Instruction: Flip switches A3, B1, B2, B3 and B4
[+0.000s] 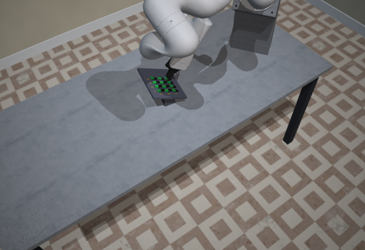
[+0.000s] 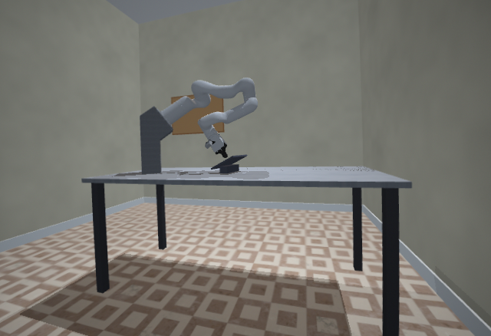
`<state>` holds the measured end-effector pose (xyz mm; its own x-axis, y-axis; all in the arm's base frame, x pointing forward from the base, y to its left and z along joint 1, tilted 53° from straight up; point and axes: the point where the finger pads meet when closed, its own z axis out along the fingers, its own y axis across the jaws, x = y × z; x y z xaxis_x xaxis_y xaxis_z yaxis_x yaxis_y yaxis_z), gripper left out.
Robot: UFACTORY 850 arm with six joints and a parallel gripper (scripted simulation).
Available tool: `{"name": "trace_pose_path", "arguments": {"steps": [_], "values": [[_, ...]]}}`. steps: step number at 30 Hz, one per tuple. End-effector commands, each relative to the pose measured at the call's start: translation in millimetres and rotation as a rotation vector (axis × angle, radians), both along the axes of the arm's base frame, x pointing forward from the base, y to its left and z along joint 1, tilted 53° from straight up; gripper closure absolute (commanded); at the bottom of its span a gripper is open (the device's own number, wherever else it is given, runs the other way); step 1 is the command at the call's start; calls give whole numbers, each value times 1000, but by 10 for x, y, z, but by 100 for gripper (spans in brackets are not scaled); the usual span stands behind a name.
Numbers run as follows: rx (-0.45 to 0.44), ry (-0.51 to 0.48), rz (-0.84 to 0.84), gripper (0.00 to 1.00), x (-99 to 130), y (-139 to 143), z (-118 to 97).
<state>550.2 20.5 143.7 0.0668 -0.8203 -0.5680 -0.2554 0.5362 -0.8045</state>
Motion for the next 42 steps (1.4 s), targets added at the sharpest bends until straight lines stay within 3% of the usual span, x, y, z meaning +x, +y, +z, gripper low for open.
{"name": "trace_pose_path", "arguments": {"steps": [1,13,42], "values": [[0,0,0,100,26,3,-3],[0,0,0,100,210,41,-37],[0,0,0,100,274,54,-48]]}}
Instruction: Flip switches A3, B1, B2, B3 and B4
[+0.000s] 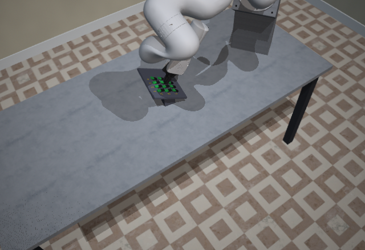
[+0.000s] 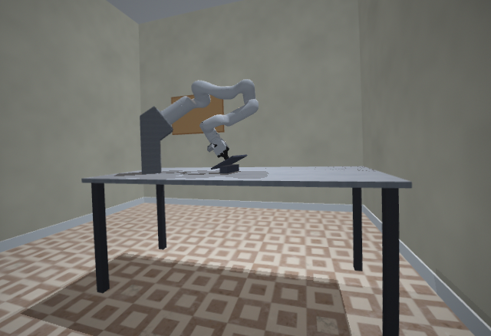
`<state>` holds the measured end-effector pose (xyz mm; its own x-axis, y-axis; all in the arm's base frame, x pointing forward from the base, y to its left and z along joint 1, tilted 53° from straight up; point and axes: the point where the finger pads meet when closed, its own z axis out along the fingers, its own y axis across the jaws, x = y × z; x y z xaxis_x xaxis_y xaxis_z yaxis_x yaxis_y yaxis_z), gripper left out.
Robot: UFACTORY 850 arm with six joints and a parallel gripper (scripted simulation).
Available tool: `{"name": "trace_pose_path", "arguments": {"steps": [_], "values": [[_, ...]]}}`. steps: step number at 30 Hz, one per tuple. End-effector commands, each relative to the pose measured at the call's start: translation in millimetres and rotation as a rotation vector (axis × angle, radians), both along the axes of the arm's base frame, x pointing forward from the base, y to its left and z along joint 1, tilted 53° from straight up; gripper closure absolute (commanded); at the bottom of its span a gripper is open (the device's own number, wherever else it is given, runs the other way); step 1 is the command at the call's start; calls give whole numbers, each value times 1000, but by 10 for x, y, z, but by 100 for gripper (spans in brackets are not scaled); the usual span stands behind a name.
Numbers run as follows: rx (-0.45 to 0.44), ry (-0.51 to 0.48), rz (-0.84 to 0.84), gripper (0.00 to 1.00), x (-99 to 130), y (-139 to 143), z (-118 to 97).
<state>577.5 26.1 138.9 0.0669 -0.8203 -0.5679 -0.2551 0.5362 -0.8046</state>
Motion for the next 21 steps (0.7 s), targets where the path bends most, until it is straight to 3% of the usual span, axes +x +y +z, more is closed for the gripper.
{"name": "trace_pose_path", "arguments": {"steps": [1,15,21], "values": [[0,0,0,100,2,-2,0],[0,0,0,100,-2,-2,1],[0,0,0,100,-108,-24,20]]}}
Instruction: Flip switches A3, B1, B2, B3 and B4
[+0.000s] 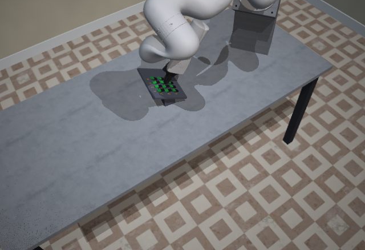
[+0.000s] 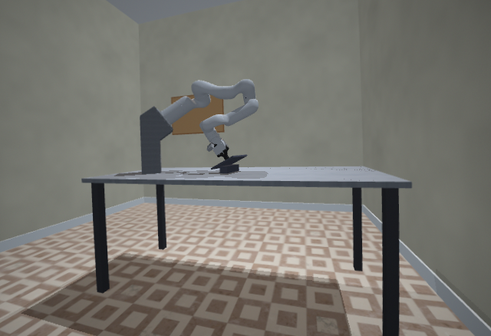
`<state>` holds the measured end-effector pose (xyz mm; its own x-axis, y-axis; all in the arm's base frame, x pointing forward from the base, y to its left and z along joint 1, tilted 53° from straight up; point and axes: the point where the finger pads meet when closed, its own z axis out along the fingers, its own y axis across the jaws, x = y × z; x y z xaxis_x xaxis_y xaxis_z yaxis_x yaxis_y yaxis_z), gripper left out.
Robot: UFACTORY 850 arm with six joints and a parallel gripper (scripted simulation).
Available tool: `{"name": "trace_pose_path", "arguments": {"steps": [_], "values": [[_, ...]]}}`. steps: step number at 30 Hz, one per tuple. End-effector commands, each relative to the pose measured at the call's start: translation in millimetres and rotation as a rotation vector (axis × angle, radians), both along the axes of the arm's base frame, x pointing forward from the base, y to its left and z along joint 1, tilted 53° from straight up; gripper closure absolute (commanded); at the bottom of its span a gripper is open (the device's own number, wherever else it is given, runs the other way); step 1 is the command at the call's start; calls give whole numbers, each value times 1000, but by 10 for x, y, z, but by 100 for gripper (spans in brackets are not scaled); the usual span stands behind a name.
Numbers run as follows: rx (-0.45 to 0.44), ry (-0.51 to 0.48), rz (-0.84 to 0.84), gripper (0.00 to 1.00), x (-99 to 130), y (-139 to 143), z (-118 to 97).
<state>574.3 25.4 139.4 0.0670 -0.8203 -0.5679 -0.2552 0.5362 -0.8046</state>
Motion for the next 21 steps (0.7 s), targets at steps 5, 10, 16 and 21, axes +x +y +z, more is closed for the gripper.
{"name": "trace_pose_path", "arguments": {"steps": [5,10,16,21], "values": [[0,0,-1,100,-207,-45,38],[0,0,-1,100,-245,-53,45],[0,0,-1,100,-245,-53,45],[0,0,-1,100,-245,-53,45]]}}
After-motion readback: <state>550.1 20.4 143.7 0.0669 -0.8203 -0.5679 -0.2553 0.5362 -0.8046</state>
